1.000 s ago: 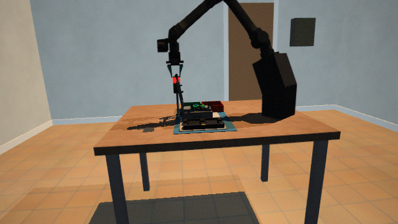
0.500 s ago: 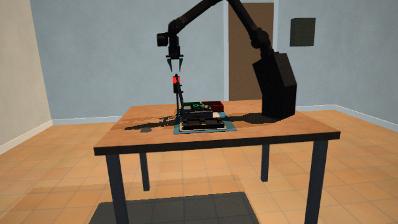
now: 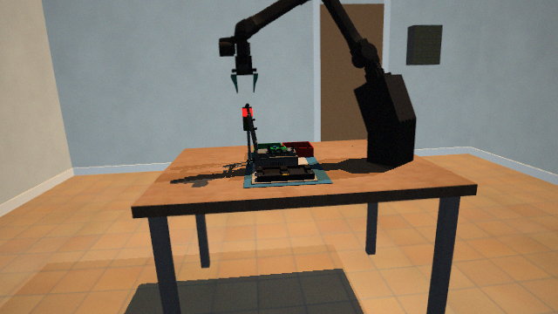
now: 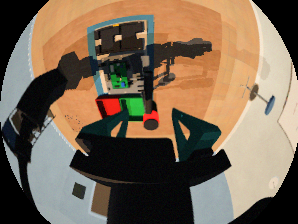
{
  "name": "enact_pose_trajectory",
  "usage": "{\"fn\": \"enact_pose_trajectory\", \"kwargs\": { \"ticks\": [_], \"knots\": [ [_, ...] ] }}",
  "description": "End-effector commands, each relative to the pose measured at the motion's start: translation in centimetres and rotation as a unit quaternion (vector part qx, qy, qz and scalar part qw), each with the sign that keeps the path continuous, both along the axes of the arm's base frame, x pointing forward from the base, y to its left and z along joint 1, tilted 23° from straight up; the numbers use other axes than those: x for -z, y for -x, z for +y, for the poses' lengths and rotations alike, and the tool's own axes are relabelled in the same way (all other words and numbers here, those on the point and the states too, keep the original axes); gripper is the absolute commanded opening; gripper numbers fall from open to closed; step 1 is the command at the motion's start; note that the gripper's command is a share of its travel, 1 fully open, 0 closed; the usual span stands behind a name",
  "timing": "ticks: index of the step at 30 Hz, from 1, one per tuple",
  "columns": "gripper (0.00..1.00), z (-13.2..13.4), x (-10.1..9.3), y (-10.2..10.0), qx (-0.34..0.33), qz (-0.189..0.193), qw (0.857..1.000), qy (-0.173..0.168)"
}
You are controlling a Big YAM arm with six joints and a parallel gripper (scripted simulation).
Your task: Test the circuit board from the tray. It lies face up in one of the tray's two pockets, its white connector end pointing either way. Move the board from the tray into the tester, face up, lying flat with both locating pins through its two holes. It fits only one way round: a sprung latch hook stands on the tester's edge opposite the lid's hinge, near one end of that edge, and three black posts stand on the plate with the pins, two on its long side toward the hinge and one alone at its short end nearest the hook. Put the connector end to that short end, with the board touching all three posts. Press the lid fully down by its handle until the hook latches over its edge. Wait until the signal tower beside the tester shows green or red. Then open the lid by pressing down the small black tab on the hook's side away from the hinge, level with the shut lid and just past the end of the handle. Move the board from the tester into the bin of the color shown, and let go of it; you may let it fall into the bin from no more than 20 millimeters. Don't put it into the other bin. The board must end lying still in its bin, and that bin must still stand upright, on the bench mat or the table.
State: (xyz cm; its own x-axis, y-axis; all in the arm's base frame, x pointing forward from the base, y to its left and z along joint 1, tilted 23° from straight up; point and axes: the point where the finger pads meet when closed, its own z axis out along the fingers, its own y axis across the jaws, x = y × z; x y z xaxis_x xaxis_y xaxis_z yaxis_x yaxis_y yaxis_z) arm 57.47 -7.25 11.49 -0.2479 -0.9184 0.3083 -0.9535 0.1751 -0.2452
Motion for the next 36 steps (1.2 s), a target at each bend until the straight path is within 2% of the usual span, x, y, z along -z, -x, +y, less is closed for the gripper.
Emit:
{"fn": "enact_pose_trajectory", "kwargs": {
  "ticks": [1,32,35,36],
  "knots": [
    [0.92,1.21,-1.53,-0.93,-0.006,-0.017,1.000,0.000],
    [0.92,1.21,-1.53,-0.93,-0.006,-0.017,1.000,0.000],
    [0.92,1.27,-1.27,-0.29,-0.007,-0.014,1.000,0.000],
    [0.92,1.35,-1.80,-0.25,-0.007,-0.021,1.000,0.000]
  ]
}}
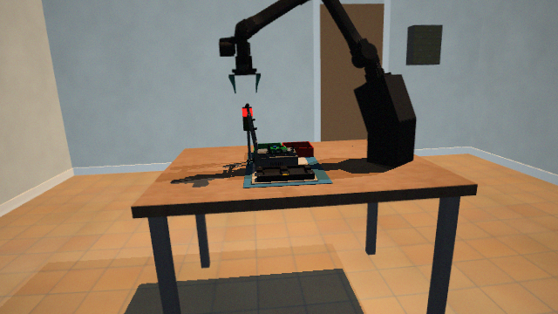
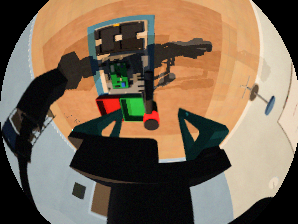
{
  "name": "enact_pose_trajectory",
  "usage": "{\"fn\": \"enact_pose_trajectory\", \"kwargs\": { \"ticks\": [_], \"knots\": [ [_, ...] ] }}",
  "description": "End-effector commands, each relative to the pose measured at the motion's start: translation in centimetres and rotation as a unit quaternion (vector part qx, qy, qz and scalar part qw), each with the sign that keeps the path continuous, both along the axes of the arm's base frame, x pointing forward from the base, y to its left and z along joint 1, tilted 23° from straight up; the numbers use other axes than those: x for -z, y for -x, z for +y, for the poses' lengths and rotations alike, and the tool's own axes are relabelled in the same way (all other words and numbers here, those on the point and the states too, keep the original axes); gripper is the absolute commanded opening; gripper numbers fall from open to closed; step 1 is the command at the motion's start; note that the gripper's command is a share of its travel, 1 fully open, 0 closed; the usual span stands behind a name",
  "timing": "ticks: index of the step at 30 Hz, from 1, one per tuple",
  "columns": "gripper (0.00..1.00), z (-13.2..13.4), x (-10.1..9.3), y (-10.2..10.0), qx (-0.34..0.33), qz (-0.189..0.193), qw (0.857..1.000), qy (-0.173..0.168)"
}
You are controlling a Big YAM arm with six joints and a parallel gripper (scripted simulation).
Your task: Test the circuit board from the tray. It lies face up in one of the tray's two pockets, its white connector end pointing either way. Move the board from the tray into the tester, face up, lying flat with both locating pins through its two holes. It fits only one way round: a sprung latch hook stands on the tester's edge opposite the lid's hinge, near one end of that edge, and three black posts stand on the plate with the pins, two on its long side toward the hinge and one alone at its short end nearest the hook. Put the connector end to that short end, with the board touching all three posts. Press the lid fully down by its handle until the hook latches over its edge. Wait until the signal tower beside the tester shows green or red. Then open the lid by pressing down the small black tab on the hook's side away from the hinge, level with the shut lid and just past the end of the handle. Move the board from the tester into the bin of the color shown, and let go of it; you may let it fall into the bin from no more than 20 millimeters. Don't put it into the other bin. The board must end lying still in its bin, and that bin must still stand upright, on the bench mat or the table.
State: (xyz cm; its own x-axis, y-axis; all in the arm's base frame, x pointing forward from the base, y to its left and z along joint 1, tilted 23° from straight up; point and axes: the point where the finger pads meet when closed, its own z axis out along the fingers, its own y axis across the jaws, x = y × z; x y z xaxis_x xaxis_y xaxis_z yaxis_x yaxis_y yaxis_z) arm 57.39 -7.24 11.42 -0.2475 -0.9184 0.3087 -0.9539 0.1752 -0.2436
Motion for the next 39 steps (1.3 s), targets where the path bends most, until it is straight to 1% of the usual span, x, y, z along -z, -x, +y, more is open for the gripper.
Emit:
{"fn": "enact_pose_trajectory", "kwargs": {
  "ticks": [1,3,4,5,8,11,18,20,25,29,32,33,34,37,38,39],
  "knots": [
    [0.92,1.4,-2.2,-0.4,-0.007,-0.028,1.000,0.000],
    [0.92,1.4,-2.2,-0.4,-0.007,-0.028,1.000,0.000],
    [0.92,1.4,-3.0,-1.0,-0.007,-0.038,0.999,0.000],
    [0.92,1.5,-2.1,0.0,-0.006,-0.028,1.000,-0.001],
    [0.92,1.6,-1.7,0.9,-0.006,-0.028,1.000,0.000],
    [0.92,1.8,-1.3,2.3,-0.006,-0.028,1.000,0.000],
    [0.92,2.6,0.1,6.6,-0.005,-0.026,1.000,-0.001],
    [0.92,2.6,0.1,6.6,-0.005,-0.026,1.000,-0.001],
    [0.92,3.1,1.1,9.6,-0.005,-0.025,1.000,-0.001],
    [0.92,3.3,1.6,11.2,-0.005,-0.025,1.000,-0.001],
    [0.92,3.4,1.8,11.8,-0.005,-0.025,1.000,-0.001],
    [0.92,3.5,1.3,11.2,-0.005,-0.032,0.999,-0.002],
    [0.92,3.5,1.1,10.5,-0.005,-0.035,0.999,-0.002],
    [0.92,3.6,1.3,10.5,-0.005,-0.034,0.999,-0.002],
    [0.92,3.5,1.7,11.3,-0.006,-0.020,1.000,-0.001],
    [0.92,3.5,1.7,11.3,-0.007,-0.020,1.000,-0.001]
  ]
}}
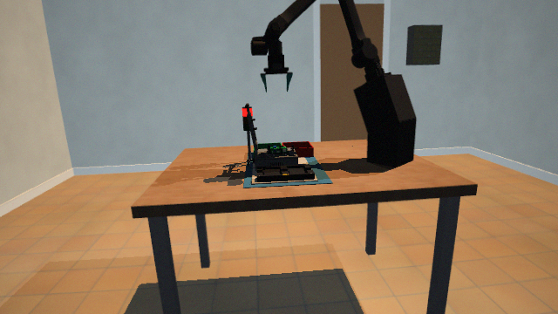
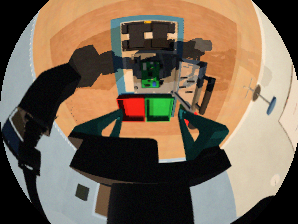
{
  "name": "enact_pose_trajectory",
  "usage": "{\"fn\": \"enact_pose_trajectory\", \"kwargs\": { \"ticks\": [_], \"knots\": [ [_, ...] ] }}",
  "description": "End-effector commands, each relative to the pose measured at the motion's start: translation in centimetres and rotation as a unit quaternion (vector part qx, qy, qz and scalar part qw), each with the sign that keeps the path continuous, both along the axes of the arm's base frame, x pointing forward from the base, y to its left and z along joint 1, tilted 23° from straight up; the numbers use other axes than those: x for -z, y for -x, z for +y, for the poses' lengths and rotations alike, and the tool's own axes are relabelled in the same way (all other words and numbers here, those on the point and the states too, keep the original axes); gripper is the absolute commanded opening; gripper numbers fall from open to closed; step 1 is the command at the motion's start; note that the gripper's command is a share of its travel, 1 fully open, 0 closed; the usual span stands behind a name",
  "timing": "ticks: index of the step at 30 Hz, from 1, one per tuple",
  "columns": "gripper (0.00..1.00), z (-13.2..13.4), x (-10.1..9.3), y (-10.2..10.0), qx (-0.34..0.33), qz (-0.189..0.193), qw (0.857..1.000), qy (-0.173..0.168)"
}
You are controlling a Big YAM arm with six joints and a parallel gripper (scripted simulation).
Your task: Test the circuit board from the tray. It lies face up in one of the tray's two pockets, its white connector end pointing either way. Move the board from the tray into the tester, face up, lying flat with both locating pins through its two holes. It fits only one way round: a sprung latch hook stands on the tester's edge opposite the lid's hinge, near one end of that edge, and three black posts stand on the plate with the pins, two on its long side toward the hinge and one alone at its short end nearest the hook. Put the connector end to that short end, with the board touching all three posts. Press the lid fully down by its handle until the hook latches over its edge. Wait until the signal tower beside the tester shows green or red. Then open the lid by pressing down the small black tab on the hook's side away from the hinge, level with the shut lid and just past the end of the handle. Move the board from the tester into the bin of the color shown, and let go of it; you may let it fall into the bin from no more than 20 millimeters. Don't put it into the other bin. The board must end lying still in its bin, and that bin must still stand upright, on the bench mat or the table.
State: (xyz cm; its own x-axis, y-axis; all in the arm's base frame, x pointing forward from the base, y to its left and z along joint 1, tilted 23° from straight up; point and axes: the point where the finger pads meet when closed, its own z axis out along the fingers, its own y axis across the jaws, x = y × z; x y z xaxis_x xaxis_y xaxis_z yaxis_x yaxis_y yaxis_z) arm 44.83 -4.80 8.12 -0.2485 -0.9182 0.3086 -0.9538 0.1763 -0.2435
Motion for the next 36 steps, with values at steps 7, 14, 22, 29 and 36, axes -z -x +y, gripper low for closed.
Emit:
{"fn": "enact_pose_trajectory", "kwargs": {
  "ticks": [7,14,22,29,36],
  "knots": [
    [0.92,-0.2,0.7,-0.5,-0.004,-0.002,1.000,0.001],
    [0.92,-1.2,2.8,-0.8,-0.001,-0.002,1.000,0.000],
    [0.92,-2.8,6.8,-1.4,-0.001,-0.001,1.000,-0.001],
    [0.92,-4.6,11.0,-2.9,-0.001,-0.008,1.000,0.000],
    [0.92,-5.9,13.5,-4.3,-0.001,-0.017,1.000,0.001]
  ]
}}
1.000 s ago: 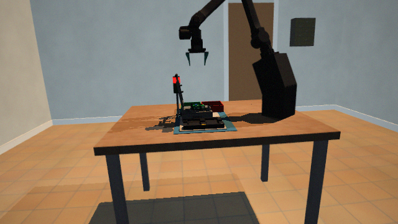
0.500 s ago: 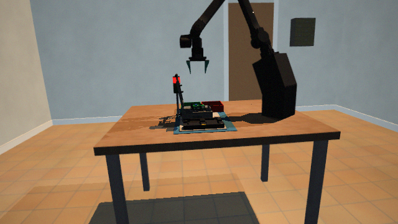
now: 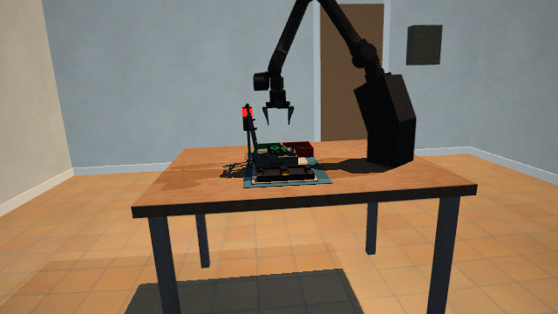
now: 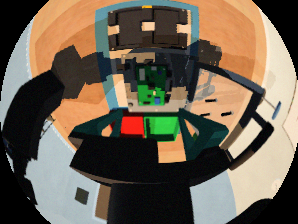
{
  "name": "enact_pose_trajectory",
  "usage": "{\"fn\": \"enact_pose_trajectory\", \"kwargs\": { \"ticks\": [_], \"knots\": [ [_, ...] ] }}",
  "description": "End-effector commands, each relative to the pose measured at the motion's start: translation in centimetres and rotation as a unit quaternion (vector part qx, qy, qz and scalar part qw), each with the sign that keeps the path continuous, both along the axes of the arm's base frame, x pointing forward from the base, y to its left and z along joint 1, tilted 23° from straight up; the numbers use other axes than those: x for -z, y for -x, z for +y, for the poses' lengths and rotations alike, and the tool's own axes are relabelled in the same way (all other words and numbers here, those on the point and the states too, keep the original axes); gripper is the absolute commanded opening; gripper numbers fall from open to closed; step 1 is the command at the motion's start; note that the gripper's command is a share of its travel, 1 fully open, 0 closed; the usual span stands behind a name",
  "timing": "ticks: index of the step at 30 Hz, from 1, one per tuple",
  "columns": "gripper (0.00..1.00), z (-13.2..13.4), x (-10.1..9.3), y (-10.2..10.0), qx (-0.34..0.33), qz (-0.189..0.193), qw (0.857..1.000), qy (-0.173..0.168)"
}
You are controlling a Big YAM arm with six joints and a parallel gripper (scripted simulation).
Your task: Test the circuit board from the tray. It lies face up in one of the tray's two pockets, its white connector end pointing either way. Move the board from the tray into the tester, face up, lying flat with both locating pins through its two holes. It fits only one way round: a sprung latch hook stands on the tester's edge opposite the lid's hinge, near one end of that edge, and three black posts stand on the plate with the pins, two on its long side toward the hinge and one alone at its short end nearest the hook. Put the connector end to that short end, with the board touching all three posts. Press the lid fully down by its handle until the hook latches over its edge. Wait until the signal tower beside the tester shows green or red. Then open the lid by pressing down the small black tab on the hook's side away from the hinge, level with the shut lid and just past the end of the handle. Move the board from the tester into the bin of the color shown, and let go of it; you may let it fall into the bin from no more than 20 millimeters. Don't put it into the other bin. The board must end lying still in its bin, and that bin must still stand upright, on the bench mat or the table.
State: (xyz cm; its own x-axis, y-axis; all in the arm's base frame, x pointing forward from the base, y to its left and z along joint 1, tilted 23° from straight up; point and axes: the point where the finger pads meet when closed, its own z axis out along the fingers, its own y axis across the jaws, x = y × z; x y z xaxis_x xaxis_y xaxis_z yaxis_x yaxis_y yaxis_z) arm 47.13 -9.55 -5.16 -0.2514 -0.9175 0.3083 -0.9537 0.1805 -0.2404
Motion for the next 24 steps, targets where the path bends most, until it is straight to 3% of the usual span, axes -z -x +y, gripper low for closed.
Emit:
{"fn": "enact_pose_trajectory", "kwargs": {
  "ticks": [1,11,13,14,16,19,24],
  "knots": [
    [0.92,-1.4,0.8,-2.1,-0.003,-0.018,1.000,0.002],
    [0.92,-2.9,4.8,-2.6,-0.003,-0.015,1.000,0.002],
    [0.92,-2.9,4.8,-2.6,-0.003,-0.015,1.000,0.002],
    [0.92,-3.0,3.8,-3.1,-0.003,-0.027,1.000,0.004],
    [0.92,-3.1,5.3,-2.6,-0.003,-0.015,1.000,0.002],
    [0.92,-3.1,5.9,-1.9,-0.003,-0.008,1.000,0.001],
    [0.92,-3.1,5.6,-1.7,-0.002,-0.007,1.000,0.001]
  ]
}}
